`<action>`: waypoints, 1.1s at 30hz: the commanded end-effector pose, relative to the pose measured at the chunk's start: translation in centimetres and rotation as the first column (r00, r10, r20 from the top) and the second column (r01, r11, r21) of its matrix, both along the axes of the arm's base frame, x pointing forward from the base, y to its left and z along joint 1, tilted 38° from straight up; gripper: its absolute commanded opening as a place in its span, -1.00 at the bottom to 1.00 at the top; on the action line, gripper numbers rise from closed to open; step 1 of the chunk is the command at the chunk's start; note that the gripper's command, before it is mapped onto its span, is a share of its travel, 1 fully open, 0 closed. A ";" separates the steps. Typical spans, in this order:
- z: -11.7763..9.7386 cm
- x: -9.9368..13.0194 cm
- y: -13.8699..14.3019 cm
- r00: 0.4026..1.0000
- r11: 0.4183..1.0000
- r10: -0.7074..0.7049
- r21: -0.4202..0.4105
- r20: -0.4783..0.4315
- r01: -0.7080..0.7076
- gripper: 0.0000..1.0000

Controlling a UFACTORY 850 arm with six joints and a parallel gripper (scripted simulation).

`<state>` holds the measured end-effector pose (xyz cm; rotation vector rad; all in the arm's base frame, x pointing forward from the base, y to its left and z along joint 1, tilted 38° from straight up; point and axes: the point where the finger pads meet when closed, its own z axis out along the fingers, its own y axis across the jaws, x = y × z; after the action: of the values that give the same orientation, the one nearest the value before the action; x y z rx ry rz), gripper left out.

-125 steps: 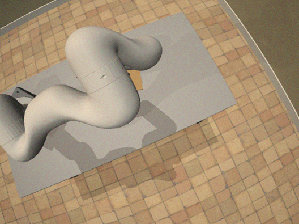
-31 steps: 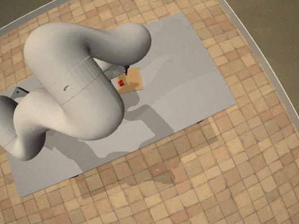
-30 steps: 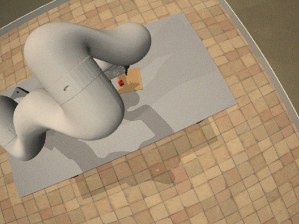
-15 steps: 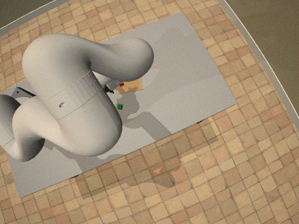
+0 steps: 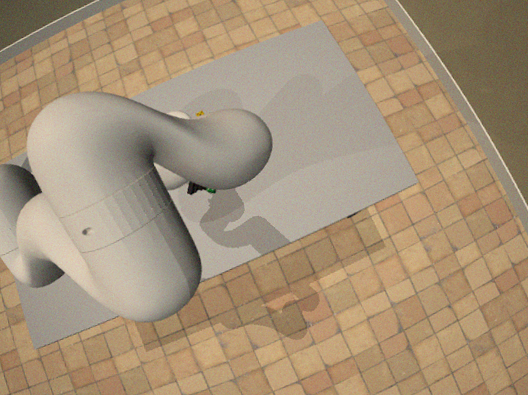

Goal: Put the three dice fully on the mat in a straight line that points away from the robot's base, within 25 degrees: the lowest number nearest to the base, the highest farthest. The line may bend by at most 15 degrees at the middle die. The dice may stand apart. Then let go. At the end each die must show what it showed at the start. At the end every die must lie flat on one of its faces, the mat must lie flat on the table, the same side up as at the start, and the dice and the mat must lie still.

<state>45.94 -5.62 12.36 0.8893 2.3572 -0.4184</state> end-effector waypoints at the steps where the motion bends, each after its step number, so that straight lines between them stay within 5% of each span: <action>1: 0.4 -1.1 -1.7 0.990 0.992 0.114 -0.050 -0.084 -0.118 1.00; 6: 0.5 -1.3 -2.0 0.986 0.988 0.135 -0.059 -0.099 -0.141 1.00; 7: 0.5 -1.3 -2.0 0.986 0.988 0.135 -0.059 -0.099 -0.141 -0.17; 33: 0.5 -1.3 -2.0 0.986 0.988 0.135 -0.059 -0.099 -0.141 -0.17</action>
<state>44.59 -7.65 12.82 0.6842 2.4586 -0.4885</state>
